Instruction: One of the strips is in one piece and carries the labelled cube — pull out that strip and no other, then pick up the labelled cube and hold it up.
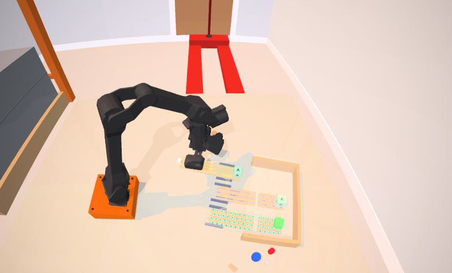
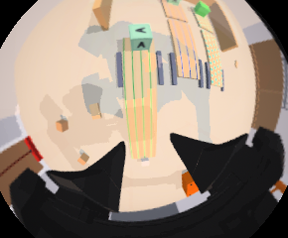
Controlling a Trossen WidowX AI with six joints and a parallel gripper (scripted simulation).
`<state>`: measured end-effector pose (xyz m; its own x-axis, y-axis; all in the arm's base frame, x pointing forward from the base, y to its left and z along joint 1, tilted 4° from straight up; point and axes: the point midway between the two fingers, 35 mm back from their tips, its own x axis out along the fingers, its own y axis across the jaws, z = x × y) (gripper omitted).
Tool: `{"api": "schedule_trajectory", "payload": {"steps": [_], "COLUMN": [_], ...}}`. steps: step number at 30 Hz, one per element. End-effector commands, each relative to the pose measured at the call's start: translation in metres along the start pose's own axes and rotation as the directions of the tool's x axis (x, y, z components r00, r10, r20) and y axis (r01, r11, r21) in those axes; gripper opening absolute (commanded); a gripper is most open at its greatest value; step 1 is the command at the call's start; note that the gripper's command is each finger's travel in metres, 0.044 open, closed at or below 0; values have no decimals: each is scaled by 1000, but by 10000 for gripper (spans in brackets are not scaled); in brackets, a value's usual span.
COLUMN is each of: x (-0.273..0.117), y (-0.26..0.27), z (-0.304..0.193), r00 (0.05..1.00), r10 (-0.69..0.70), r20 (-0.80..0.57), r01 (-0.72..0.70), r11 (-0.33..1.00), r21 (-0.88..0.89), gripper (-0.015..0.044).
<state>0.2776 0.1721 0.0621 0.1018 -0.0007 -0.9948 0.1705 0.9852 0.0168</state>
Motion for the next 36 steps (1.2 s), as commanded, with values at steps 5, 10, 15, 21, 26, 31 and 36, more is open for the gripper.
{"api": "schedule_trajectory", "payload": {"steps": [5, 10, 15, 21, 26, 31, 36], "x": [-4, -6, -9, -12, -15, -18, -22], "y": [-4, -6, -9, -11, -12, -13, -13], "z": [31, 50, 70, 93, 113, 132, 151], "r00": [1000, 1000, 1000, 1000, 1000, 1000, 1000], "r10": [5, 5, 5, 4, 4, 4, 4], "r20": [2, 4, 6, 8, 10, 12, 13], "r01": [-5, -5, -4, -4, -4, -4, -4], "r11": [1000, 1000, 1000, 1000, 1000, 1000, 1000], "r21": [-5, -5, -5, -5, -5, -5, -5], "gripper": [440, 440, 440, 440, 440, 440, 440]}}
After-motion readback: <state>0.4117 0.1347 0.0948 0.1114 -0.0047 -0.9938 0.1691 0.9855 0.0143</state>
